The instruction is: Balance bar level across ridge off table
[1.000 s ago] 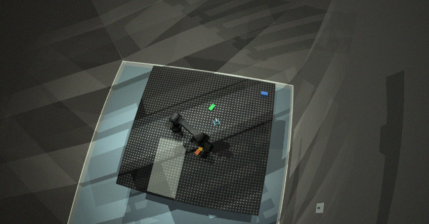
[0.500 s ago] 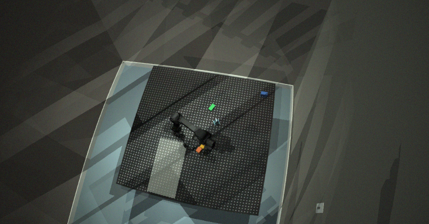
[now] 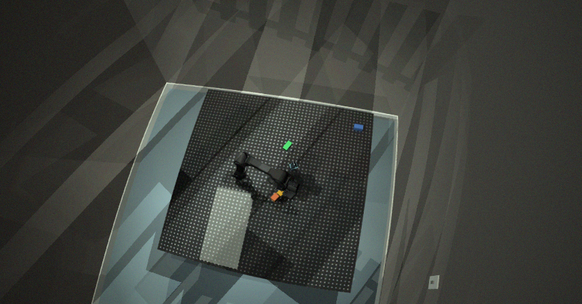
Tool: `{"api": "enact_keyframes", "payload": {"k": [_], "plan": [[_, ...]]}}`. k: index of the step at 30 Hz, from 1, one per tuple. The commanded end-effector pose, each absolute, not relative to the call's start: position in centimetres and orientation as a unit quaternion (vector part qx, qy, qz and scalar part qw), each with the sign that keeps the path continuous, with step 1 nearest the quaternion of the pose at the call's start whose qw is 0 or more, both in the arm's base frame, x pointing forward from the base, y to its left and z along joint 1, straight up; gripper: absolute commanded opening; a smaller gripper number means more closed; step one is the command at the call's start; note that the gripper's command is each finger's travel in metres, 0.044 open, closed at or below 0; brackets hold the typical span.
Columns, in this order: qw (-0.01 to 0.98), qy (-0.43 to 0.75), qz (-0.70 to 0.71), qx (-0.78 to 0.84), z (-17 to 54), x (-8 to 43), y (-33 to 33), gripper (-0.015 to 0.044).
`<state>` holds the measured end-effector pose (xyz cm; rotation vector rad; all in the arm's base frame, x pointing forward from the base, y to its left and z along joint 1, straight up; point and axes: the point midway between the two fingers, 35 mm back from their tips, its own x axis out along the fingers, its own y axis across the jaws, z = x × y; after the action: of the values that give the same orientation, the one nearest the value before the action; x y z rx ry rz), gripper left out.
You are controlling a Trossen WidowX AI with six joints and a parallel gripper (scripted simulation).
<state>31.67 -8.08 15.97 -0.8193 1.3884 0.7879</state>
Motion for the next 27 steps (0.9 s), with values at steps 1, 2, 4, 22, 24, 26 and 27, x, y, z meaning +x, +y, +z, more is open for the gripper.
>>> {"api": "enact_keyframes", "payload": {"k": [1,2,4,22,24,26,27], "plan": [[0.628,0.61,0.333,-0.349,16.1,32.3,-7.1,0.0],[0.63,0.612,0.331,-0.346,16.1,32.4,-6.8,0.0],[0.633,0.614,0.326,-0.341,16.2,32.8,-6.2,0.0],[0.657,0.634,0.284,-0.294,16.4,35.1,-0.3,0.0],[0.659,0.636,0.279,-0.289,16.4,35.3,0.4,0.0],[0.662,0.638,0.274,-0.284,16.4,35.5,1.1,0.0],[0.663,0.639,0.272,-0.281,16.4,35.6,1.4,0.0]]}}
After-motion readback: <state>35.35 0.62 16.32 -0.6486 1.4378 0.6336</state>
